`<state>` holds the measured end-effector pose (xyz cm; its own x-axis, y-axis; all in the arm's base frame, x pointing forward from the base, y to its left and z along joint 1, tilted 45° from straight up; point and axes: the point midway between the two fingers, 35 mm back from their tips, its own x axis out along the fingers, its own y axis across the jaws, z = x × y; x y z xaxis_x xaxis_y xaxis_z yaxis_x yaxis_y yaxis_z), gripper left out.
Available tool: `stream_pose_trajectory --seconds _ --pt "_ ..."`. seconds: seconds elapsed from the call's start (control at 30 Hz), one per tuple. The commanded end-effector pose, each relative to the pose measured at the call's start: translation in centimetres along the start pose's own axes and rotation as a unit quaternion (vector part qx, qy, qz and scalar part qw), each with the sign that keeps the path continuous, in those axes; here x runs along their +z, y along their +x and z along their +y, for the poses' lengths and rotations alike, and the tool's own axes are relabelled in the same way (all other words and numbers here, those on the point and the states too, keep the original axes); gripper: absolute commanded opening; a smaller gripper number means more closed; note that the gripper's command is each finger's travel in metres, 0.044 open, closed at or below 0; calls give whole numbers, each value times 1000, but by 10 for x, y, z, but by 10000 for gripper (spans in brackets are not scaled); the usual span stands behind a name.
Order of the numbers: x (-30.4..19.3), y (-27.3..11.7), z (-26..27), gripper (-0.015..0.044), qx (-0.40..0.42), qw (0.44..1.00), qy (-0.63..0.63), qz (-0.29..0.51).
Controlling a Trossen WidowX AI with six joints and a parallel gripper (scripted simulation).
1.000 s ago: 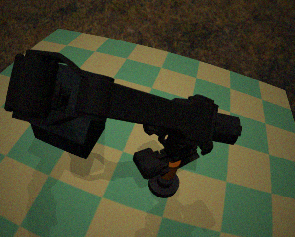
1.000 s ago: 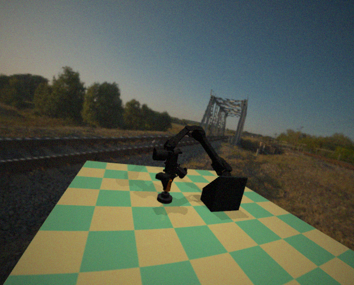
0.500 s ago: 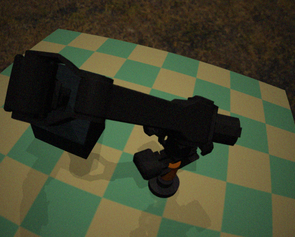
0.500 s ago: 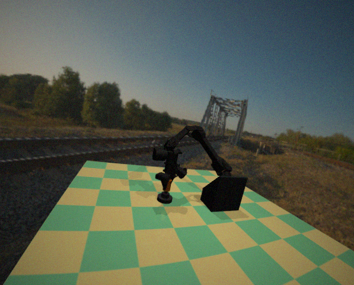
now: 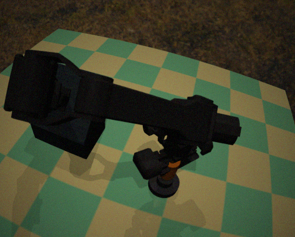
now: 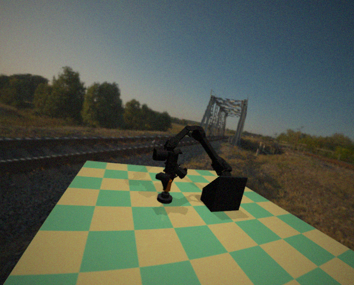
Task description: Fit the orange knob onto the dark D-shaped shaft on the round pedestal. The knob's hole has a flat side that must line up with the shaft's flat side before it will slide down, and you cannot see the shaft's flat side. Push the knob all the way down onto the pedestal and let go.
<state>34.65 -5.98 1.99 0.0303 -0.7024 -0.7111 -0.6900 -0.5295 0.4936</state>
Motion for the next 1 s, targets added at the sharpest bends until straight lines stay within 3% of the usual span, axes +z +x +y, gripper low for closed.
stream_pose_trajectory --seconds 0.0,0.37,0.97 --pt "0 -3 0 0 0 1000 0 0" --pt "-3 -3 -1 0 0 995 -104 0" --pt "-1 -3 0 0 0 995 -105 0"
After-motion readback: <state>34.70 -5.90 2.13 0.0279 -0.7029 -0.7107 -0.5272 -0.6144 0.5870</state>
